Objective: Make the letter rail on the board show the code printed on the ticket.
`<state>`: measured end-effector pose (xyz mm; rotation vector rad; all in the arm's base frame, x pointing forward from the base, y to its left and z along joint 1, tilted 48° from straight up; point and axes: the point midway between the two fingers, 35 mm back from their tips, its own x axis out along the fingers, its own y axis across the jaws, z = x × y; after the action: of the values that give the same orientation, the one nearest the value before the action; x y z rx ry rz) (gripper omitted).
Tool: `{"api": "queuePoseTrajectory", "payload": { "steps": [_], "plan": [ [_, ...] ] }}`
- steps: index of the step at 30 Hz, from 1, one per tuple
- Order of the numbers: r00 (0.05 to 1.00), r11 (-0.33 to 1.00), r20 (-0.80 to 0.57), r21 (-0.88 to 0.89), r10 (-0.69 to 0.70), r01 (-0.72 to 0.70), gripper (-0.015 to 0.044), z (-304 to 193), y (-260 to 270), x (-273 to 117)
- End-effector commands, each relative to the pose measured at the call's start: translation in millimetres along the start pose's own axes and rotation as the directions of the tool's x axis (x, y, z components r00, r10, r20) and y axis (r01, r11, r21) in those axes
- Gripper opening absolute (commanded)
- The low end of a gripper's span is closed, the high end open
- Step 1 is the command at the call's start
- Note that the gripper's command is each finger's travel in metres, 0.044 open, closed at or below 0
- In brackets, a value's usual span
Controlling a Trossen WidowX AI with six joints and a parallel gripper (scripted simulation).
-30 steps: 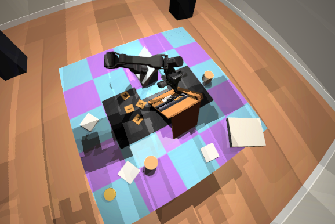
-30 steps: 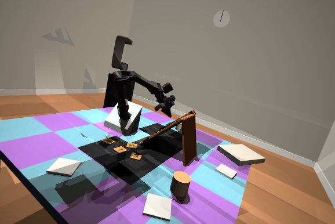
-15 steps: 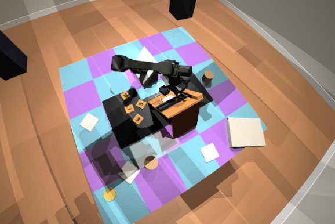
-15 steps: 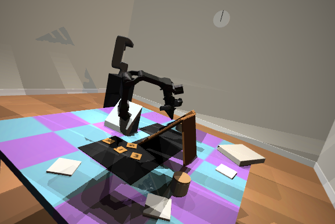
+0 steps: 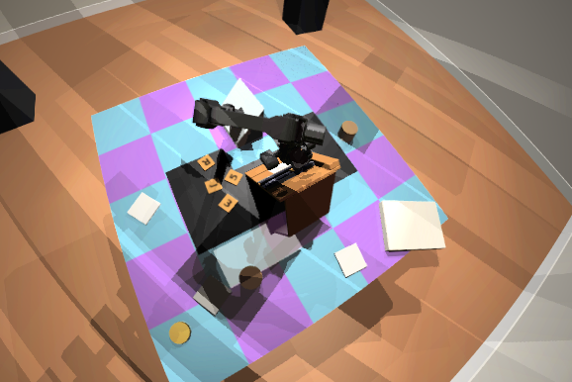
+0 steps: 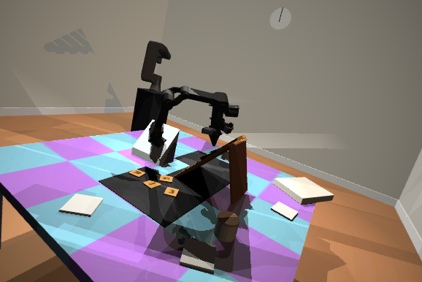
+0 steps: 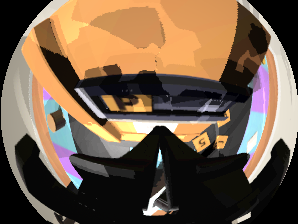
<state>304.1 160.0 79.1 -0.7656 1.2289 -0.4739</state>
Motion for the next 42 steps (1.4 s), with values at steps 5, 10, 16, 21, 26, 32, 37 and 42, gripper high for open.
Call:
{"api": "queuePoseTrajectory", "payload": {
  "steps": [5,10,16,21,26,32,37,42],
  "plan": [
    [1.0,1.0,-0.013,0.007,0.004,-0.003,0.0,2,0,2],
    [1.0,1.0,-0.012,0.007,0.003,-0.003,0.0,4,1,4],
    [1.0,1.0,-0.012,0.008,0.003,-0.003,0.0,7,1,6],
    [1.0,1.0,-0.012,0.008,0.003,-0.003,0.0,9,1,8],
    [1.0,1.0,-0.012,0.008,0.003,-0.003,0.0,11,1,9],
    [1.0,1.0,-0.012,0.008,0.003,-0.003,0.0,13,0,11],
    [1.0,1.0,-0.012,0.008,0.003,-0.003,0.0,15,0,13],
    [1.0,1.0,-0.012,0.008,0.003,-0.003,0.0,17,0,15]
  ]
}}
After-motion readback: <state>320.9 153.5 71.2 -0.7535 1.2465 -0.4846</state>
